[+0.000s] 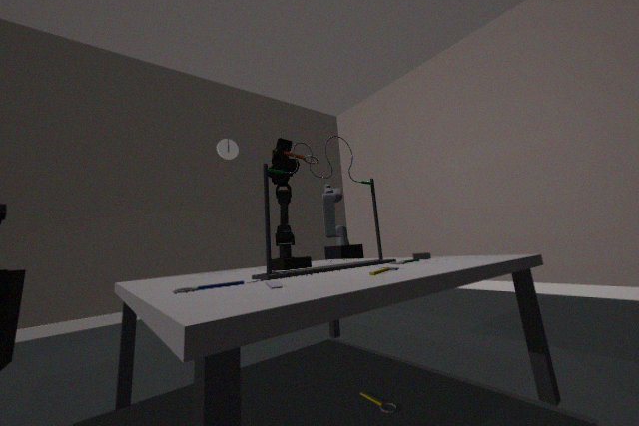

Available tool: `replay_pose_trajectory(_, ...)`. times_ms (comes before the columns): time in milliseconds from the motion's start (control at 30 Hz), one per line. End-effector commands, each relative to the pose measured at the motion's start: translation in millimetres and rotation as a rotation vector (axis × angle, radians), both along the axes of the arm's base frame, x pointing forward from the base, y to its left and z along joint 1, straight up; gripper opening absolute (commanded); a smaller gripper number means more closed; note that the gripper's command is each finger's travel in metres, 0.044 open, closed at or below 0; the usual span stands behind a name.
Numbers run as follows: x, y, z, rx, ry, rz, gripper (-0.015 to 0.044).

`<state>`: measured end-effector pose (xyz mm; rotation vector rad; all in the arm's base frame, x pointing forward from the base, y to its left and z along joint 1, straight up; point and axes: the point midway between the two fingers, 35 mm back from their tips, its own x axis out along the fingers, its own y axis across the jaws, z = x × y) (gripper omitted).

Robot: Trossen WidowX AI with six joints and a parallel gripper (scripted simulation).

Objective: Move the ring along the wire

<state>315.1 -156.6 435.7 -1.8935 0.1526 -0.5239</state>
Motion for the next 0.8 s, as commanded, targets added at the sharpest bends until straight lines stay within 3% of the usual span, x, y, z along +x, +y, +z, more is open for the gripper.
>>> replay_pose_trajectory(0,2,-2,-6,-0.005,0.008,0.003,-0.0150)
replay_pose_trajectory(300,3,-9,-22,0.075,0.012,0.005,-0.0150)
replay_pose_trajectory(767,5,-16,-67,0.360,0.033,0.013,-0.0150)
